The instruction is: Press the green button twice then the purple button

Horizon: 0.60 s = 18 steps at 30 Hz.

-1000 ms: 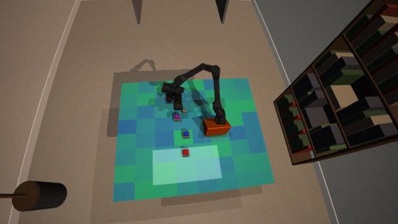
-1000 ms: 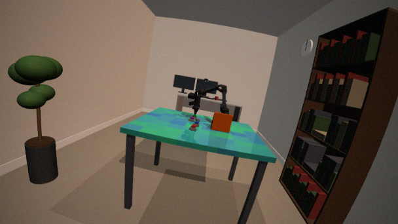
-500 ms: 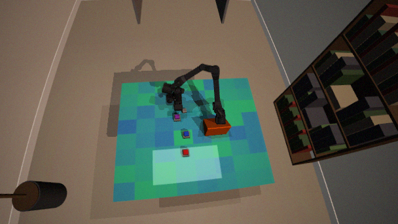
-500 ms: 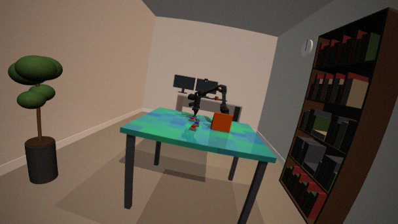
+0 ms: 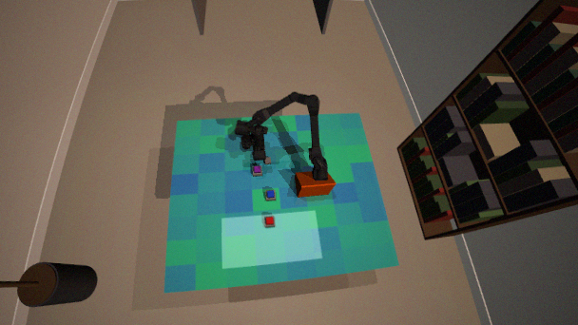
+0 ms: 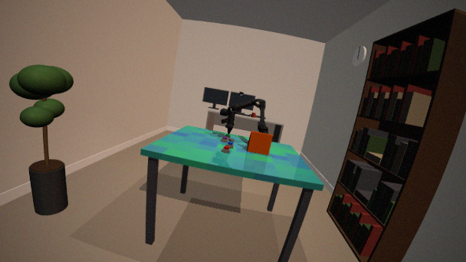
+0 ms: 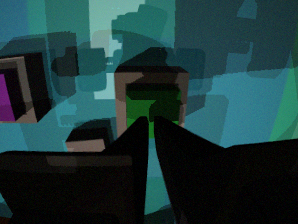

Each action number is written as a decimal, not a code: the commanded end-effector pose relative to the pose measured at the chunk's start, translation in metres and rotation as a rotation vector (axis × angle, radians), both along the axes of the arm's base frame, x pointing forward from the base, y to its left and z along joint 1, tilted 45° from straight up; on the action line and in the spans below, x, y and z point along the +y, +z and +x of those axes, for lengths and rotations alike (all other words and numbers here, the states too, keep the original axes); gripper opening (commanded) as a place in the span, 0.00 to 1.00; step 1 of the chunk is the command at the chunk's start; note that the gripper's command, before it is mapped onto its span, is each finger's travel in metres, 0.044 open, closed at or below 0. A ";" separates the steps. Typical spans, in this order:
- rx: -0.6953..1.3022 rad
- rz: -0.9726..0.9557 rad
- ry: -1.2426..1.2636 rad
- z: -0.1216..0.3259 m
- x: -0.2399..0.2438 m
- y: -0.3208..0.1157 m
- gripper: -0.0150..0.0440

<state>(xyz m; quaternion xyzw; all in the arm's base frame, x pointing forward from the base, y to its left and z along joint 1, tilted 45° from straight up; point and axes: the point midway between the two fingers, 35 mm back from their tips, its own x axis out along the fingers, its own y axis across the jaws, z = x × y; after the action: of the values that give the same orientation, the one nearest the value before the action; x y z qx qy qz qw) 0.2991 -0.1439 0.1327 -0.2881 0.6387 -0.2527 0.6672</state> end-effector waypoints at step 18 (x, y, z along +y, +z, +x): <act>-0.013 -0.004 0.004 0.002 0.000 0.002 0.29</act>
<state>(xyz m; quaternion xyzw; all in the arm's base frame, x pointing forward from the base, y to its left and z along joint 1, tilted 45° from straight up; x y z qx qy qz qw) 0.3013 -0.1405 0.1400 -0.2874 0.6319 -0.2569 0.6724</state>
